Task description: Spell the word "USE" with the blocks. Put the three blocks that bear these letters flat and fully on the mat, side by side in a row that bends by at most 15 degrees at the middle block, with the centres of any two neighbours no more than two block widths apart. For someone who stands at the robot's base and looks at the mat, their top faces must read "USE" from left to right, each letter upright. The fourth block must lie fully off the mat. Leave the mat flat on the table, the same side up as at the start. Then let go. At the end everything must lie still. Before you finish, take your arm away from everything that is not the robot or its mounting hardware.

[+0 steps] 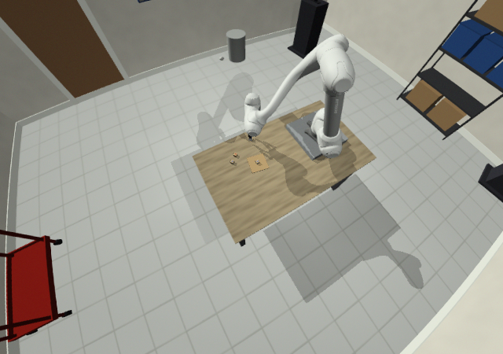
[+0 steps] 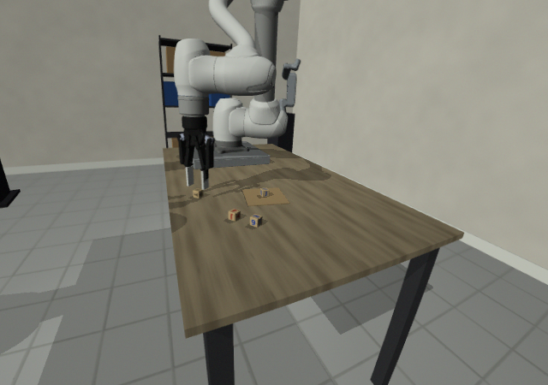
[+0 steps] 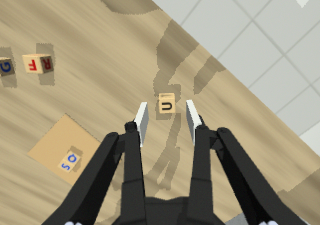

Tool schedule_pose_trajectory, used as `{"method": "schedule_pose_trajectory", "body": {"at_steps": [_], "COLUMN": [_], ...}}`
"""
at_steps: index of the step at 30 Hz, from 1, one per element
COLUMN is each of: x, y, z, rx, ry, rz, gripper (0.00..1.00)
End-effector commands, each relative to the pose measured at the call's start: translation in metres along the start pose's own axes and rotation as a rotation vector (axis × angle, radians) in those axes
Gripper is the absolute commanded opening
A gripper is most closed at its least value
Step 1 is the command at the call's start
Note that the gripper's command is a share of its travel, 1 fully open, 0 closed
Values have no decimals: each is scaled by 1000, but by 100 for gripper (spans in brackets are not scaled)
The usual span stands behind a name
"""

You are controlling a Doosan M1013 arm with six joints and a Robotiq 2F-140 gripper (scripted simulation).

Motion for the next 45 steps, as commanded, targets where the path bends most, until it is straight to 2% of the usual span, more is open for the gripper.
{"method": "schedule_pose_trajectory", "body": {"at_steps": [1, 34, 45], "x": [3, 3, 3], "y": [1, 1, 1], "z": [2, 2, 14], "rx": [0, 0, 0], "ry": [-2, -2, -2], "rz": [1, 1, 1], "gripper": [37, 37, 37]}}
Point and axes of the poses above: the point where the finger pads meet when closed, its own z axis out along the fingers, its own x axis across the jaws, y = z × x, the point moved 5 cm from there along -z, back along the fingers, and after that the axes turned 11 degrees about z, right-handed, at the moved point
